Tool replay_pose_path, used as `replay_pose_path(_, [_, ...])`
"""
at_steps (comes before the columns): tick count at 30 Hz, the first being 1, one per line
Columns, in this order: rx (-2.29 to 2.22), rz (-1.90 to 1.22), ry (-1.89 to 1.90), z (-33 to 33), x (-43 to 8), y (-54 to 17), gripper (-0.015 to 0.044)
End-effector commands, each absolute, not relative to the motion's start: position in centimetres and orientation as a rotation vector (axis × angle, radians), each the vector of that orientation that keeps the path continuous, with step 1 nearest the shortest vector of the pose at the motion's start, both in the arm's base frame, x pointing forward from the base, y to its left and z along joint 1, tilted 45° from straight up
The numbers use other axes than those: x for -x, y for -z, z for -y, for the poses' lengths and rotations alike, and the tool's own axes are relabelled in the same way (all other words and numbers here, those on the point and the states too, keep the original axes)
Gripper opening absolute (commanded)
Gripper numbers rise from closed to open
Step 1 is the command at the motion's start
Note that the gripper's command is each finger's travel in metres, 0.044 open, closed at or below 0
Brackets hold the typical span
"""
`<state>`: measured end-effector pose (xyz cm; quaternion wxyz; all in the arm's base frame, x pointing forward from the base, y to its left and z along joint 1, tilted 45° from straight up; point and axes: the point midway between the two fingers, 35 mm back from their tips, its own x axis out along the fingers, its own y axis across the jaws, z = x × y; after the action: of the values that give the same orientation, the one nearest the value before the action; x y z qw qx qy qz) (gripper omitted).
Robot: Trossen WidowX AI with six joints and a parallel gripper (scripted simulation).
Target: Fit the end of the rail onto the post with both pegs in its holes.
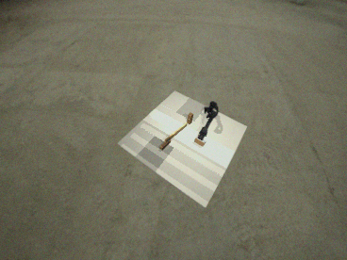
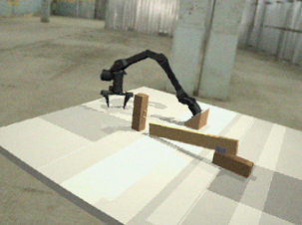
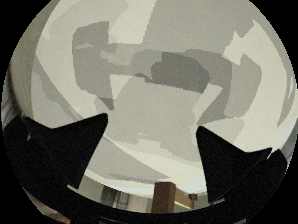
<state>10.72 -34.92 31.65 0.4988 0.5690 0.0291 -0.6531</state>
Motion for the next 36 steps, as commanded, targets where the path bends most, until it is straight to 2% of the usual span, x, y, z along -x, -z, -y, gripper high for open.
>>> replay_pose_path(1, [-1.204, -0.308, 1.466, 33.9, -15.4, -29.8, 0.0440])
replay_pose_path(9, [-0.664, -0.833, 1.051, 27.8, -27.0, -24.3, 0.0440])
replay_pose_path(18, [0.085, -1.202, 0.444, 15.0, -36.4, -17.8, 0.0440])
replay_pose_path(22, [0.374, -1.390, 0.217, 10.0, -36.1, -13.7, 0.0440])
replay_pose_path(28, [0.874, -1.622, -0.081, 6.5, -33.4, -10.3, 0.0440])
replay_pose_path(33, [1.505, -1.811, -0.511, 3.4, -29.9, -8.2, 0.0440])
replay_pose_path(36, [1.592, -1.829, -0.574, 3.1, -29.4, -8.1, 0.0440])
